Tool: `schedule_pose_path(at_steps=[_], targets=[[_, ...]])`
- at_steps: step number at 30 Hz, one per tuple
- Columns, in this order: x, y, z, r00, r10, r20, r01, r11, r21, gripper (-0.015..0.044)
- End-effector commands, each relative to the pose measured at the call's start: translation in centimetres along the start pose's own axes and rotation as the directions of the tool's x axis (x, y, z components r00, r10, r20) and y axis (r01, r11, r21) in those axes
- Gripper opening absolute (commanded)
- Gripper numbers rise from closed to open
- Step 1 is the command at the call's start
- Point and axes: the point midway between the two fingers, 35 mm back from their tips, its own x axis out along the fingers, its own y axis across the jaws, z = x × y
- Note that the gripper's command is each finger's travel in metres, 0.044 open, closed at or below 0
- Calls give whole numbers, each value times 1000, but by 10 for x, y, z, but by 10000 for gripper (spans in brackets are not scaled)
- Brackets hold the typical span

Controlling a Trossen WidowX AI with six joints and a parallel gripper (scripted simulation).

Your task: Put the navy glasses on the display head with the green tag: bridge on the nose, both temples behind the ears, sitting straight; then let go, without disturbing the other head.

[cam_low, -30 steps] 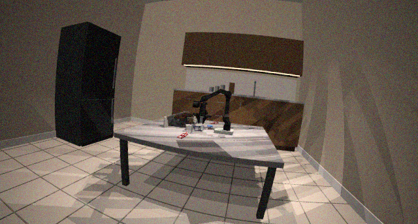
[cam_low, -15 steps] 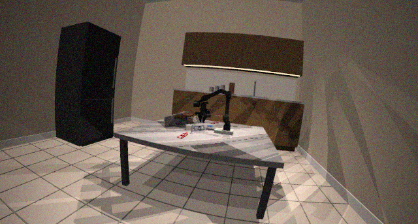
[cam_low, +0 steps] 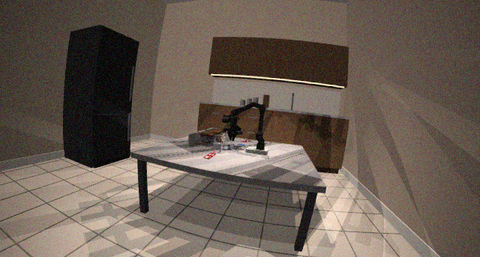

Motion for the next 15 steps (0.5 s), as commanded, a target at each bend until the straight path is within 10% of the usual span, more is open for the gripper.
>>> schedule_pose_path(at_steps=[1,15], targets=[[6,0,1,1000,2,5,-2,1000,6,120],[29,-1,0,1000,2,5,-2,1000,6,120]])
